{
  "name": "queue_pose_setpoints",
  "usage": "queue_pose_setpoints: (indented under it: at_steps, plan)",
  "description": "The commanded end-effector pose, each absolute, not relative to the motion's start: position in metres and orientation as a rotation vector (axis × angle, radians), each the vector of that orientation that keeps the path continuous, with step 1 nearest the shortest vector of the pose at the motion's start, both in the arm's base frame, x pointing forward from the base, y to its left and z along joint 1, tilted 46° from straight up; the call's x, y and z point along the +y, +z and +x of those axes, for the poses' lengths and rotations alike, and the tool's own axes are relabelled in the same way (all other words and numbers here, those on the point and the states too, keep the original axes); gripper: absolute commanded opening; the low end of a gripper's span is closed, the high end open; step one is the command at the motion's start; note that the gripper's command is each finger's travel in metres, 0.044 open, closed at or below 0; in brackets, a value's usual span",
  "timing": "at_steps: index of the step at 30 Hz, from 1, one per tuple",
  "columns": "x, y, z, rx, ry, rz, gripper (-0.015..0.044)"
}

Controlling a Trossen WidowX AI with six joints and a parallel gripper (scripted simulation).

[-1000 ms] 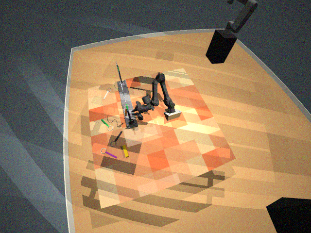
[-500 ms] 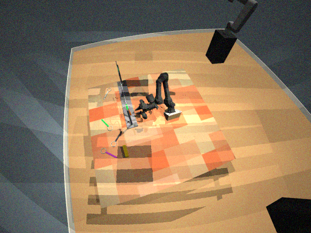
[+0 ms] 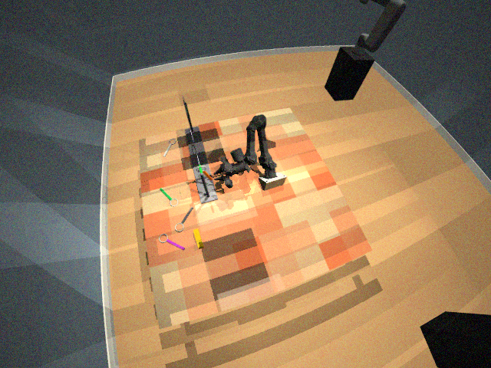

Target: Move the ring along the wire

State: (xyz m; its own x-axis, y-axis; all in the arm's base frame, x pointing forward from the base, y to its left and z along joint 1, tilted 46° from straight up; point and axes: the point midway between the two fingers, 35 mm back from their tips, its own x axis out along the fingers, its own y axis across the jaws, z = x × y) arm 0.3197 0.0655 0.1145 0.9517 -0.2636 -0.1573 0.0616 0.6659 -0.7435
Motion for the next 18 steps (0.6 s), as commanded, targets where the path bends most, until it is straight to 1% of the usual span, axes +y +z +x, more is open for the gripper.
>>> queue_pose_setpoints:
  at_steps: [1, 2, 4, 8, 12, 13, 18]
  plan:
    - [0.065, 0.114, 0.319, 0.265, -0.19, -0.823, 0.016]
    - [0.065, 0.114, 0.319, 0.265, -0.19, -0.823, 0.016]
    - [0.067, 0.116, 0.312, 0.262, -0.186, -0.824, 0.0212]
    - [0.072, 0.118, 0.277, 0.259, -0.187, -0.826, 0.0317]
    - [0.072, 0.118, 0.276, 0.258, -0.187, -0.827, 0.0423]
    - [0.072, 0.118, 0.276, 0.258, -0.187, -0.827, 0.044]
    - [0.072, 0.118, 0.276, 0.258, -0.187, -0.827, 0.044]
